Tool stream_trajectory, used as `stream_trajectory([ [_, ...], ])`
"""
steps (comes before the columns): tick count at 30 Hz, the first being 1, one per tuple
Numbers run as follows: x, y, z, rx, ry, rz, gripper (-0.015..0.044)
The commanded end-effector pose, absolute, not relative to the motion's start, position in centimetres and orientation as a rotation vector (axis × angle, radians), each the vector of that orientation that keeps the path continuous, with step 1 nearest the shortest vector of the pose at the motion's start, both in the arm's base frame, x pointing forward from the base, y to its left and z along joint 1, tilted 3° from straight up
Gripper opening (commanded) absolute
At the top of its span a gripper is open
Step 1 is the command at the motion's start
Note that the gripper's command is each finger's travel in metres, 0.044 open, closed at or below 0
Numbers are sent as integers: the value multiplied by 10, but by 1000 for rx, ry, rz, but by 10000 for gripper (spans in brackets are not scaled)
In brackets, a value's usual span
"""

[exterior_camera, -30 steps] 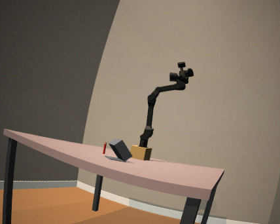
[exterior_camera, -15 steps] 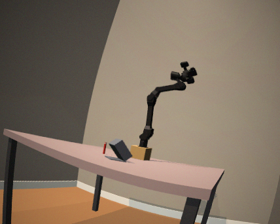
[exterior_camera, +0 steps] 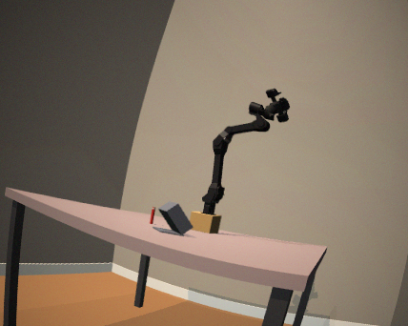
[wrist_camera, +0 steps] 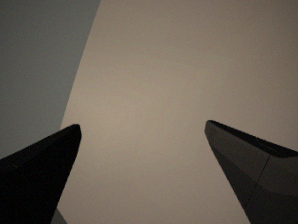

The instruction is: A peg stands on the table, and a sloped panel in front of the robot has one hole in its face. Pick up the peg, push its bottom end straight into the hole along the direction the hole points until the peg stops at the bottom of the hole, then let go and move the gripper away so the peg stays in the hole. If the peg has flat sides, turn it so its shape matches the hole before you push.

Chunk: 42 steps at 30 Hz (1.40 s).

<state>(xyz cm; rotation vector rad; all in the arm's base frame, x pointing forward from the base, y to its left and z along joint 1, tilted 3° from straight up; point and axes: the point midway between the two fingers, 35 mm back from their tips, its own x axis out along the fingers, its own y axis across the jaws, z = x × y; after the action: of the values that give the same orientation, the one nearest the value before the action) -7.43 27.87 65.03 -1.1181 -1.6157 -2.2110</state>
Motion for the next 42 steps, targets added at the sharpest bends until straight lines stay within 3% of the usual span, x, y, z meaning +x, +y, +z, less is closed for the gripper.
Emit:
stream_trajectory([
  [1,-55,297,644,-1239,-1623,-2241,440],
  [23,69,364,593,-1890,-1641,-2414,440],
  [42,199,378,528,-2533,-1667,-2443,440],
])
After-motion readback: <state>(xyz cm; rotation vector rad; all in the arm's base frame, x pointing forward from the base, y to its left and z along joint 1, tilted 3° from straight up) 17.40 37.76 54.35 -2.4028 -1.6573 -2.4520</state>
